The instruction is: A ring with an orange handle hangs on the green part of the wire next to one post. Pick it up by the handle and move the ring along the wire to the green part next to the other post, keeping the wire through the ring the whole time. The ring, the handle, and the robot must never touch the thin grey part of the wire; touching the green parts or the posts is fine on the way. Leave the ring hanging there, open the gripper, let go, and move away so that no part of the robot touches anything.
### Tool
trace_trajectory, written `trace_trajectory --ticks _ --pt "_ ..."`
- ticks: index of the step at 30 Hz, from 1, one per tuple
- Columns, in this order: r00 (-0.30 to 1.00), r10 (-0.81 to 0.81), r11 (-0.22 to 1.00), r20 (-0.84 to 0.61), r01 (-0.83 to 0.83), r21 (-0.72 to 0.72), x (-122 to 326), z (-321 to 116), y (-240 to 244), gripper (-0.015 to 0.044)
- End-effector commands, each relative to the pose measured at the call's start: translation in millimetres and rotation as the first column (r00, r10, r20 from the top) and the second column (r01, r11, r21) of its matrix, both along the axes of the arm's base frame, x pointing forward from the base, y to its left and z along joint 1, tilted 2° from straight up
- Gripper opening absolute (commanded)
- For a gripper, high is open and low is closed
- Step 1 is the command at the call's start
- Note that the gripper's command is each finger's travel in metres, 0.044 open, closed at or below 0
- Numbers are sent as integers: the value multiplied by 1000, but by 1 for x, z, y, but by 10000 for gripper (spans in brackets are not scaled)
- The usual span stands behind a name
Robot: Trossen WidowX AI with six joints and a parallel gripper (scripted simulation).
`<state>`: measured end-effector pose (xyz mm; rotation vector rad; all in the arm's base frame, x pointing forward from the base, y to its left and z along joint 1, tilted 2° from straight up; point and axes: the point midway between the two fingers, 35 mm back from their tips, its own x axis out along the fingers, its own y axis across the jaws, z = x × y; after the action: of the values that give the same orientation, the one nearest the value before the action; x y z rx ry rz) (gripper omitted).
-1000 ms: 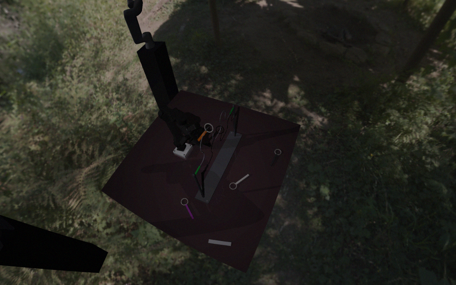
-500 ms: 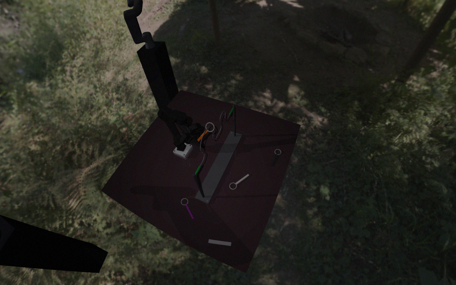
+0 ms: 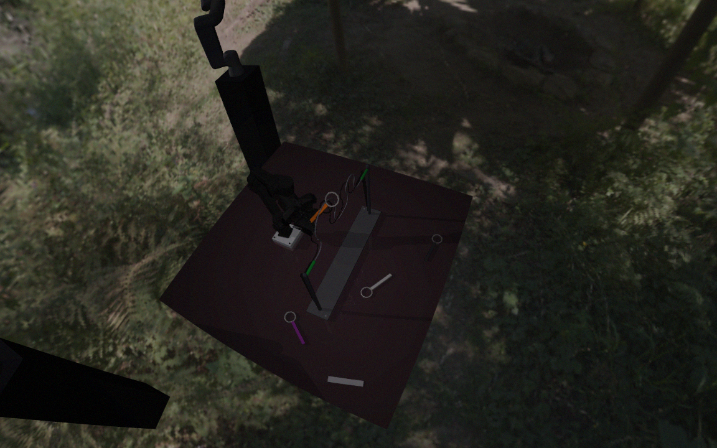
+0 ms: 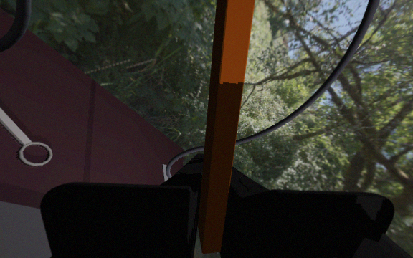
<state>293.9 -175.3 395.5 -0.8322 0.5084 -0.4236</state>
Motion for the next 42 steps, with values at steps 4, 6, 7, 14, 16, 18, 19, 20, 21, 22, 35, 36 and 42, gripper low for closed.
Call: trace_trajectory --ticks 4,6,7,14,16,18,19,20,21,22,35,36,42 --pt "1000 -2 995 -3 2 -100 -2 5 -1 -150" --pt "1000 -2 992 -5 1 -125 -2 6 -2 -150" --pt "1000 -2 990 -7 1 -138 -2 7 -2 -150" --pt "1000 -1 974 -17 -3 -227 -3 9 -4 -150" --pt "1000 -1 968 -20 -4 -252 -3 10 -4 -150" --pt "1000 -1 961 -23 -5 -277 -3 11 -5 -150" --pt "1000 -1 957 -24 -6 -289 -3 11 -5 -150" --pt "1000 -1 954 -25 -6 -301 -3 12 -5 -150" --pt "1000 -1 950 -27 -7 -313 -3 12 -5 -150" --pt "1000 -2 945 -28 -8 -326 -3 13 -6 -150" --pt "999 -5 878 -48 -19 -478 -3 18 -7 -150" --pt "999 -5 872 -49 -20 -489 -3 19 -8 -150" --pt "998 -8 832 -58 -26 -554 -3 21 -8 -150"
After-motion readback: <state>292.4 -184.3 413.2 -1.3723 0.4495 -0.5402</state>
